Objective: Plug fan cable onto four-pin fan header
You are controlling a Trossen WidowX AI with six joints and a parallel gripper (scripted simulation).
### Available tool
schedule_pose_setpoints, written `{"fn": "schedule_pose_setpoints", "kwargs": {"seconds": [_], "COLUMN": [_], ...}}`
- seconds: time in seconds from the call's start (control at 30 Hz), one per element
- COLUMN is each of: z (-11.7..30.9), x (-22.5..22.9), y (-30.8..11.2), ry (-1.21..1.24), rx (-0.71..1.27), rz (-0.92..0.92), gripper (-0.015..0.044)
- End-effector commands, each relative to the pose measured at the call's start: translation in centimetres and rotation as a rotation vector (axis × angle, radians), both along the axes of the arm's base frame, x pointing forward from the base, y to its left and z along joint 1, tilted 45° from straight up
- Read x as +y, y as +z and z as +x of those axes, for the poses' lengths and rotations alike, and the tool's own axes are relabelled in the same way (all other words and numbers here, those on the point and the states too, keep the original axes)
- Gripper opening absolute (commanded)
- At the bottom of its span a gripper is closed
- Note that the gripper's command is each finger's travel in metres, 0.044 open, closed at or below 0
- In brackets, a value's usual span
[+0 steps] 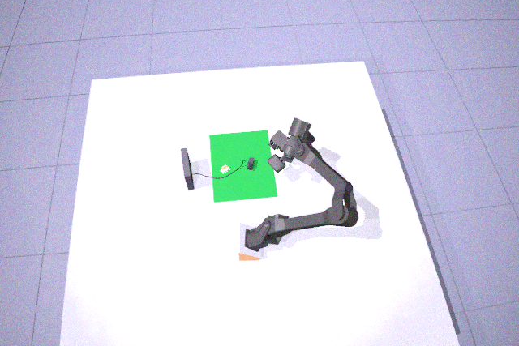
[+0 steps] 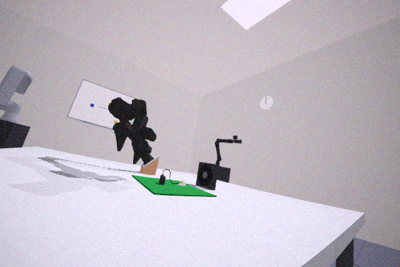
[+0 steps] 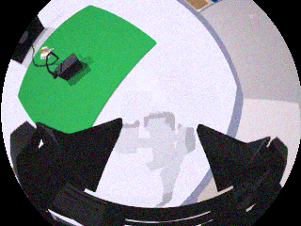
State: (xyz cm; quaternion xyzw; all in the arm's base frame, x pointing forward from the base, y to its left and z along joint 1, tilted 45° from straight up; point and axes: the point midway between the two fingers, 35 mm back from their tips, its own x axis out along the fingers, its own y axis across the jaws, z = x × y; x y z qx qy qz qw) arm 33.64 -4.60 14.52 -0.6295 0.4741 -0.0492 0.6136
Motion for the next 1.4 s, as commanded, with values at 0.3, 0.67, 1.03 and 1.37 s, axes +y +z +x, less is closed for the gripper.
{"fn": "schedule_pose_setpoints", "kwargs": {"seconds": [0.3, 0.67, 1.03, 1.37], "z": [-2.0, -3.3, -3.3, -2.7], "x": [11.8, 14.1, 14.1, 10.0], "y": [-6.8, -7.7, -7.7, -11.9], "ry": [0.99, 1.255, 1.255, 1.253], "rx": [1.297, 1.628, 1.628, 1.628], "rz": [-0.743, -0.95, -0.95, -0.952], "gripper": [0.044, 0.044, 0.044, 0.044]}}
